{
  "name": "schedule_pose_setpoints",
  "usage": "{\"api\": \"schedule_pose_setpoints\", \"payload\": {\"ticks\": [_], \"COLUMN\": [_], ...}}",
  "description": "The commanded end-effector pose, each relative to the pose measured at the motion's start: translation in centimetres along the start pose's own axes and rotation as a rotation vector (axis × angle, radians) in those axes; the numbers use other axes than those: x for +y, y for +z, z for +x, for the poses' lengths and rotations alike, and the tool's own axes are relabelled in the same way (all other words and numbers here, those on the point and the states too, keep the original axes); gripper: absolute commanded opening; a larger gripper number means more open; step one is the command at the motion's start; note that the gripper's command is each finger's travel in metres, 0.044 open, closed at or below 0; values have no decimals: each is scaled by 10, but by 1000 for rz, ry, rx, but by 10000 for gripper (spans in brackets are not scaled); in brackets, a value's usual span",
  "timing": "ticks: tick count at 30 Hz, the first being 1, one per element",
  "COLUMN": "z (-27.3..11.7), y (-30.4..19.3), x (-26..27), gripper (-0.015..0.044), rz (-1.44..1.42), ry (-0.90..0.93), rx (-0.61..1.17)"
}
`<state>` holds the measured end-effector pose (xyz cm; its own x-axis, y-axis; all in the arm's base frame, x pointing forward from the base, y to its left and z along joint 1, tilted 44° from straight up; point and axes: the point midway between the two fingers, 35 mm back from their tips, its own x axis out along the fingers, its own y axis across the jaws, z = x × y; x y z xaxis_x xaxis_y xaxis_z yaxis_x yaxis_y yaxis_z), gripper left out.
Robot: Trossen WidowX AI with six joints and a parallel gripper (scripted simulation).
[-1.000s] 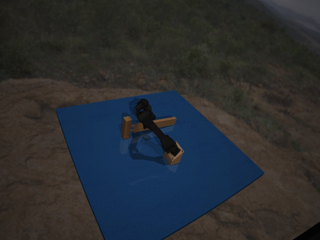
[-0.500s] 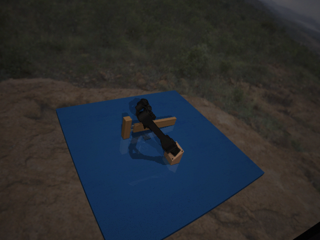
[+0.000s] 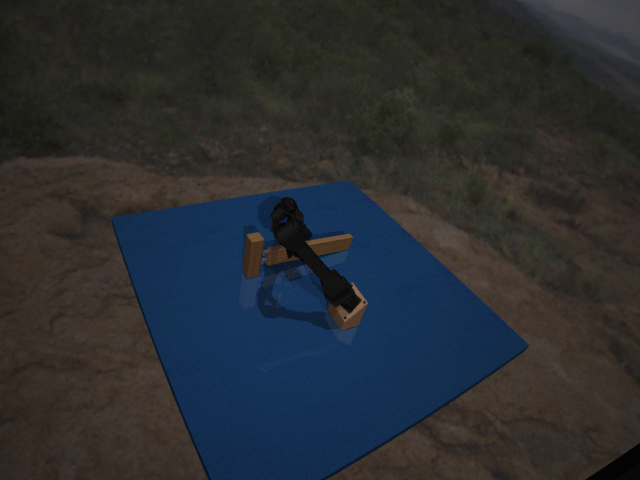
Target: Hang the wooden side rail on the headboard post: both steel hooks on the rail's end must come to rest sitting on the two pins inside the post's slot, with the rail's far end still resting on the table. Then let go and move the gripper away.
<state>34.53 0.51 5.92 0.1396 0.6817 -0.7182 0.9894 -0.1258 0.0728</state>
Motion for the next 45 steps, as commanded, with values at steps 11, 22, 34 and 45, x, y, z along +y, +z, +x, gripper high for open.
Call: {"api": "schedule_pose_setpoints", "payload": {"ticks": [11, 22, 34, 45], "z": [-1, -1, -2, -2], "y": [-2, -3, -4, -5], "x": [0, 0, 1, 2], "gripper": [0, 0, 0, 0], "rz": [4, 4, 4, 4], "ry": [7, 7, 7, 7], "rx": [-4, -4, -4, -4]}}
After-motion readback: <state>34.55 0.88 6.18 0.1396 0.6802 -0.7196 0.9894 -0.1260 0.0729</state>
